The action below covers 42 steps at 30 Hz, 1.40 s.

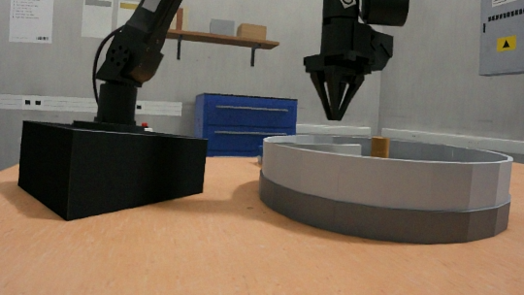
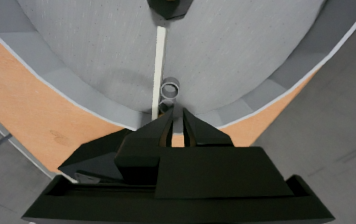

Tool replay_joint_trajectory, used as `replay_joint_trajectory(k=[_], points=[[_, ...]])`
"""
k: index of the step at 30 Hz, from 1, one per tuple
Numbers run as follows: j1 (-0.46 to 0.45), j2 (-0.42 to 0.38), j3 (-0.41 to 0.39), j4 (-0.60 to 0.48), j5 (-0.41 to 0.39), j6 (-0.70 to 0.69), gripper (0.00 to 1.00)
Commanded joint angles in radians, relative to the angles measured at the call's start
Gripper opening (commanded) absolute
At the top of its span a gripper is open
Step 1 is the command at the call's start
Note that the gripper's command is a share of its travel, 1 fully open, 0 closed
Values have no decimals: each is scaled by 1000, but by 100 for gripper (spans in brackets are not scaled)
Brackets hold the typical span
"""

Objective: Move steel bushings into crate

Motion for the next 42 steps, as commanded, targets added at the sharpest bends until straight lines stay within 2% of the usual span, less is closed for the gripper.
replay_joint_trajectory(k=[1,20,22,42], points=[[1,-35,0,9,-15,-7,13],[-3,-43,-31,6,-15,-8,13],[-3,-45,-7,12,-15,-8,13],[-3,-45,-7,12,-15,-8,13]])
